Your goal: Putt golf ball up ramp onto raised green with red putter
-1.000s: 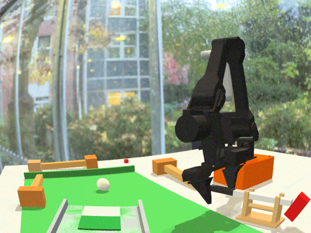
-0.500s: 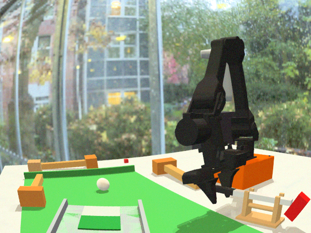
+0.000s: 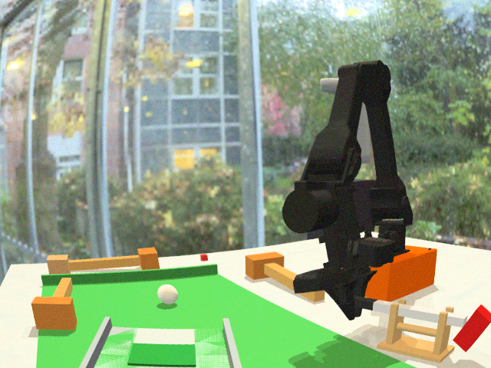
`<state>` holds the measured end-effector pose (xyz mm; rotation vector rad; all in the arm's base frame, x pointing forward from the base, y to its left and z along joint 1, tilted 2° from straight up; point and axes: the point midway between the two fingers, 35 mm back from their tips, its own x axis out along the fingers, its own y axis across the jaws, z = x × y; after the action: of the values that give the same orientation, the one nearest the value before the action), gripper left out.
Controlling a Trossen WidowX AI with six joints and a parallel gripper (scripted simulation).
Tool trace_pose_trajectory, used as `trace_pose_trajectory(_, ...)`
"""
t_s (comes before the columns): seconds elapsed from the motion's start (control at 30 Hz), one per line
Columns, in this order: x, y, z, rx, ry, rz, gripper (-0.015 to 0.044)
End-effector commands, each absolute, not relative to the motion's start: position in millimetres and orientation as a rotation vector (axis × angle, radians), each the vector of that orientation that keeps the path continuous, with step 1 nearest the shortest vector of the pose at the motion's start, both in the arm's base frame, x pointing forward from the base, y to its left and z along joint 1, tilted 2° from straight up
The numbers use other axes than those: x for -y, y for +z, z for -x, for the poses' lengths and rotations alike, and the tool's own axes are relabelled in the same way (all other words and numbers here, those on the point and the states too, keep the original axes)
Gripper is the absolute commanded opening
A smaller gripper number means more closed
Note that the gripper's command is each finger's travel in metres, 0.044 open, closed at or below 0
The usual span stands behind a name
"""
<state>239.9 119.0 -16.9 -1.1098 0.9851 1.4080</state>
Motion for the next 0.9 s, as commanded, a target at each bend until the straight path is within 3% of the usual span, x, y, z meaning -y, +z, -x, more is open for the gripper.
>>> trace_pose_trajectory(0.0, -121, -2, -243, -0.975, 1.405, 1.111, 0.0000)
trace_pose_trajectory(0.4, -122, 81, -240, -0.975, 1.405, 1.110, 0.0000)
trace_pose_trajectory(0.87, -74, 78, -260, -1.147, 1.152, 0.934, 0.0000)
